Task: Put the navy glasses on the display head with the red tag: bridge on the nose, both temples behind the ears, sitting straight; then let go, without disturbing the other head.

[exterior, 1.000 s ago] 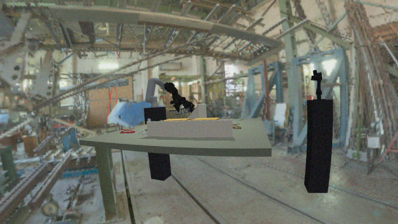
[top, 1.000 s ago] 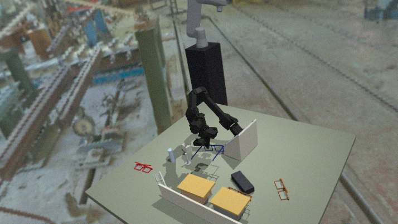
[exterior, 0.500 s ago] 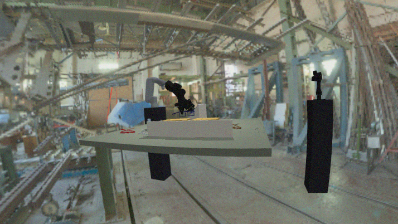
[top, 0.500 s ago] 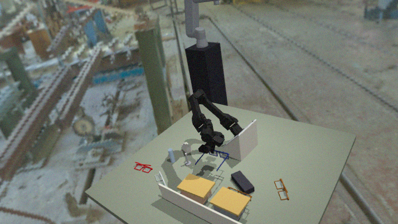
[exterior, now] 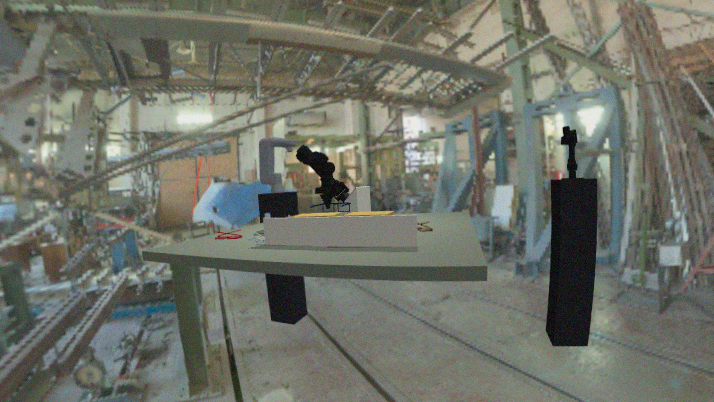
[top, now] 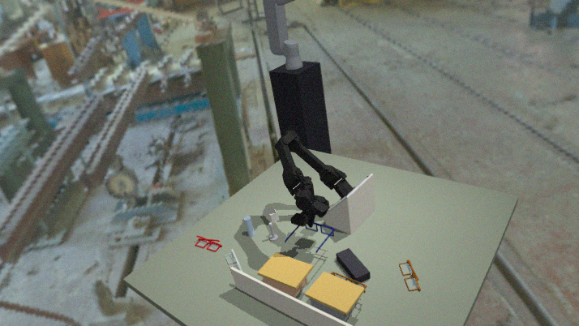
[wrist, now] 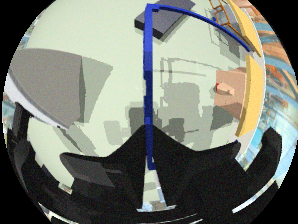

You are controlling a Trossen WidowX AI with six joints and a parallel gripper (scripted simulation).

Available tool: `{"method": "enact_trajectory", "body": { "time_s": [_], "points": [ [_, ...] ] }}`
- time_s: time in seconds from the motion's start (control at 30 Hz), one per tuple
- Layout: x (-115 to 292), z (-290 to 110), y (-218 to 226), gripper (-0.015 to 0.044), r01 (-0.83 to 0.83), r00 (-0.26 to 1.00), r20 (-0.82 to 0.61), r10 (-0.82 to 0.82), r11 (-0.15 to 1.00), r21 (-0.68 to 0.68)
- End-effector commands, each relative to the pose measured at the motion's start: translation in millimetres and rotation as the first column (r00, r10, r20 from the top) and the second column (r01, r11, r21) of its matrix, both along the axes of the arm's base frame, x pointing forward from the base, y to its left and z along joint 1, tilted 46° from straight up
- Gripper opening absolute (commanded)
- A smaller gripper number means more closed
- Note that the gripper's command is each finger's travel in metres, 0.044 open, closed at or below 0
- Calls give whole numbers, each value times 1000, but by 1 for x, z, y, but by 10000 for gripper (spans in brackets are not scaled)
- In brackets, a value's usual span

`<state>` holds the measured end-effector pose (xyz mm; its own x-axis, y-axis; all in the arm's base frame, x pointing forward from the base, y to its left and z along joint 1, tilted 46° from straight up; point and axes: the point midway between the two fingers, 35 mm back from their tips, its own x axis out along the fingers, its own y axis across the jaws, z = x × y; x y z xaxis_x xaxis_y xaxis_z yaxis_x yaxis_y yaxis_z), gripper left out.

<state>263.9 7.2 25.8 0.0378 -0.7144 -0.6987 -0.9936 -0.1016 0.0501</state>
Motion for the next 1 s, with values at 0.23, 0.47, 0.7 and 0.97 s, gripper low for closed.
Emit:
{"method": "enact_trajectory", "body": {
  "time_s": [0.23, 0.47, 0.7, 0.97],
  "points": [
    [0, -7, -10, 0, 16, 1000, -15, -16, 1000, 1],
    [0, -12, -15, 0, 17, 1000, -15, -17, 1000, 1],
    [0, -16, -20, 0, 17, 1000, -15, -17, 1000, 0],
    [0, -21, -25, 0, 17, 1000, -15, -17, 1000, 0]
  ]
}}
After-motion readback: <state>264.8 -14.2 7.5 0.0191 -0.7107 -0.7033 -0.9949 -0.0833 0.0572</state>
